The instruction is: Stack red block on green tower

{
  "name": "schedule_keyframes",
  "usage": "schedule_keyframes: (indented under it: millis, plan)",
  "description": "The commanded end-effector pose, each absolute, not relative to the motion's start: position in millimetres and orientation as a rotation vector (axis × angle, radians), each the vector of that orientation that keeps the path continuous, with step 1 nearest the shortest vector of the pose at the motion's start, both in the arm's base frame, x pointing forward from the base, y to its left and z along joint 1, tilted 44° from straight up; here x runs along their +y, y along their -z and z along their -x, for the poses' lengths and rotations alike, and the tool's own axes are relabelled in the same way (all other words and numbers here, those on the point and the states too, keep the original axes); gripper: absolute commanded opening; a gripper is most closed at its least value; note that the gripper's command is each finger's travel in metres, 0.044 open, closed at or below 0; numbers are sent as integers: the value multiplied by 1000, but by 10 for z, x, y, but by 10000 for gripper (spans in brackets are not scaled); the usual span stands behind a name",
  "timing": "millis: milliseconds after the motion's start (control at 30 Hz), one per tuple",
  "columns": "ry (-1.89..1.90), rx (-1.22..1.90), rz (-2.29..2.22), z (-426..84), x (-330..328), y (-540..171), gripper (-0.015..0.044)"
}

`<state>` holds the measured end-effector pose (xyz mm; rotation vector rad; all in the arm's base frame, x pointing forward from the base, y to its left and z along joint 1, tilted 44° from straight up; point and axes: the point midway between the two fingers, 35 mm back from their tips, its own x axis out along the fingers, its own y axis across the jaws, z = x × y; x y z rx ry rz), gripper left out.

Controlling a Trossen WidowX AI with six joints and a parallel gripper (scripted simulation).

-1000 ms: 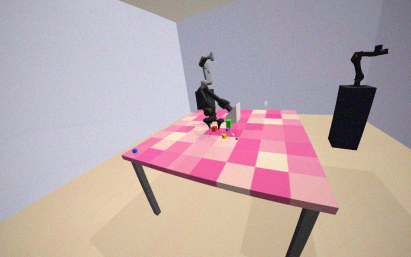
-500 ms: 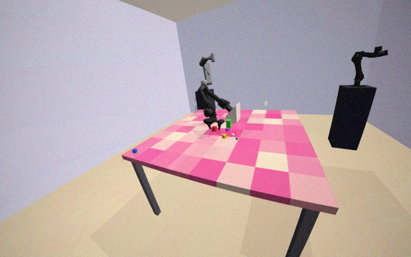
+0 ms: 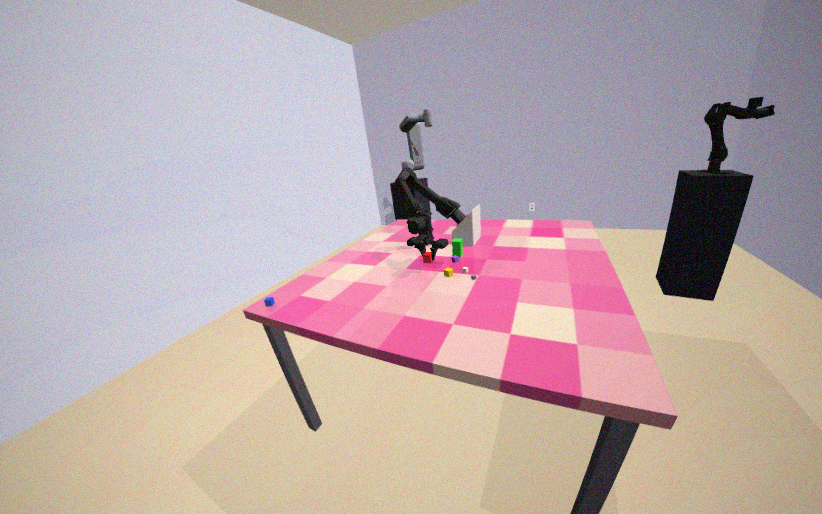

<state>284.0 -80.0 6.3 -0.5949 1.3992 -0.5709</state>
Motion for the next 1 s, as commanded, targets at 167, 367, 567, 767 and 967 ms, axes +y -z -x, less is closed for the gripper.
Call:
schedule_keyframes:
  millis: [167, 367, 567, 767, 967]
  plan:
    - [569, 1399, 596, -2841, -780, -86, 78]
    - [569, 1398, 599, -2823, -616, -250, 0]
    - [569, 1398, 600, -2798, -435, -438, 0]
    - [568, 1399, 600, -2776, -257, -623, 0]
    - [567, 1399, 599, -2753, -83, -805, 0]
